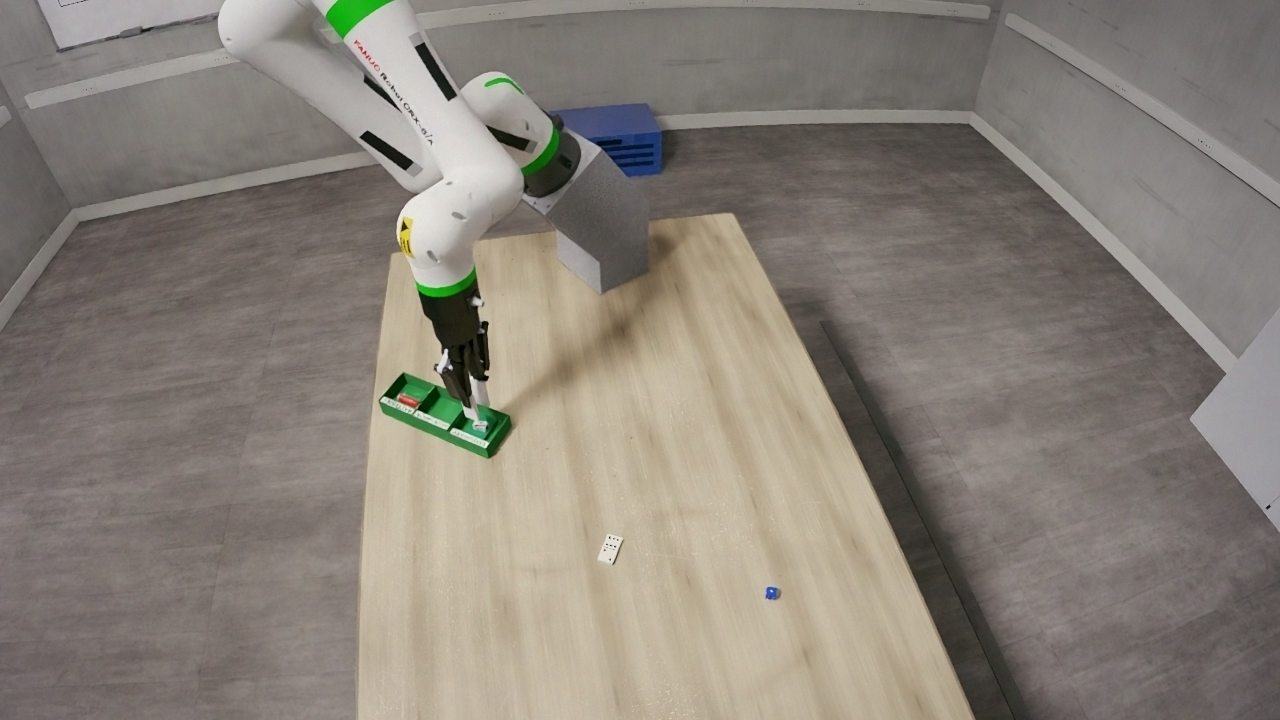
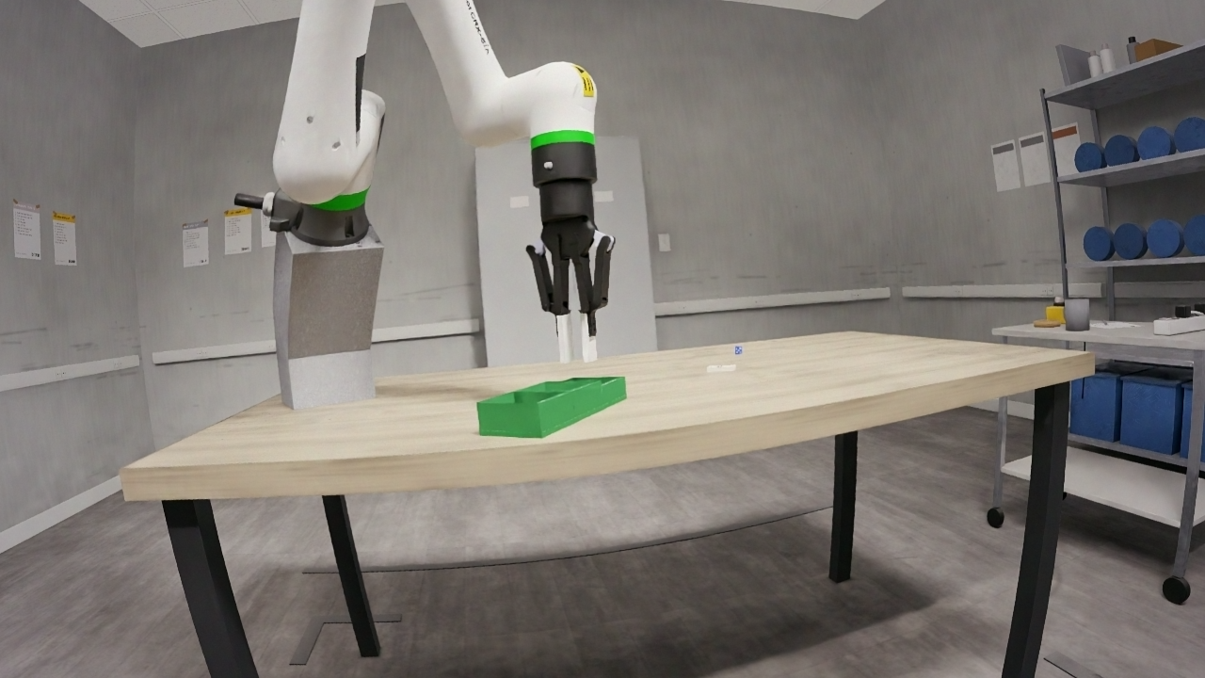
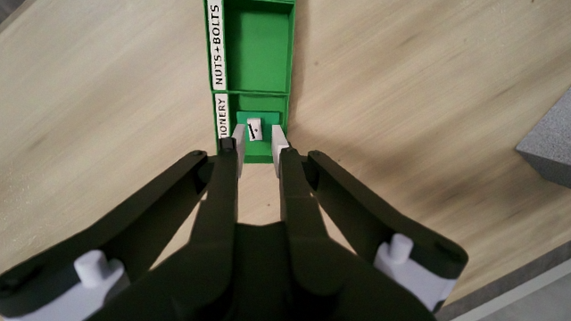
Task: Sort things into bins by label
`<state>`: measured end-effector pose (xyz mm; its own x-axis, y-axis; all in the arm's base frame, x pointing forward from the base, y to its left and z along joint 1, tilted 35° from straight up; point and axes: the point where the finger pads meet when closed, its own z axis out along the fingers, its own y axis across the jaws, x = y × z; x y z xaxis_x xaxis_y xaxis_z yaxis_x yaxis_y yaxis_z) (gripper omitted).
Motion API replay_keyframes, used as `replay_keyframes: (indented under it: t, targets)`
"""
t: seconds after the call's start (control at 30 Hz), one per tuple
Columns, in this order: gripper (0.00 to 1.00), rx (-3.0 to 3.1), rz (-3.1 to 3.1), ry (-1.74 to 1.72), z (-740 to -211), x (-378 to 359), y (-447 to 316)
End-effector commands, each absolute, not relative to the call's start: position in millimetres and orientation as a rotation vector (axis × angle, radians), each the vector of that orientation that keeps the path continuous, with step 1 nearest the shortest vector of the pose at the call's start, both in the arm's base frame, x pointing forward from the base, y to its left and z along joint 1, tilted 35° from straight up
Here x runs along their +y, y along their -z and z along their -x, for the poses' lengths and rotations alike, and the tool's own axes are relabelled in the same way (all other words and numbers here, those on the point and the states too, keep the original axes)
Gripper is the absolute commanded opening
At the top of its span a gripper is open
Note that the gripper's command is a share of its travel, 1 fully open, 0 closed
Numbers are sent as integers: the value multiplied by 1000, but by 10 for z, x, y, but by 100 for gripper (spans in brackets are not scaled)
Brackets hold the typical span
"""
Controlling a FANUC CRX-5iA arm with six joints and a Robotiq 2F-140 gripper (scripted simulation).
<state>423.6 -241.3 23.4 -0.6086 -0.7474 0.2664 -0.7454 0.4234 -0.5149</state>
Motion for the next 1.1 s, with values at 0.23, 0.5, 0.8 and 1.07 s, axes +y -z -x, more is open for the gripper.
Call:
replay_keyframes:
  t: [0.23, 0.5, 0.8, 1.07]
  targets:
    - [100, 2648, 1389, 954, -4172, -2280, -439]
    - [100, 2648, 1389, 954, -4107, -2157, -635]
    - [100, 2648, 1389, 954, -4009, -1973, -928]
    - [100, 2648, 1389, 954, -3944, -1850, -1124]
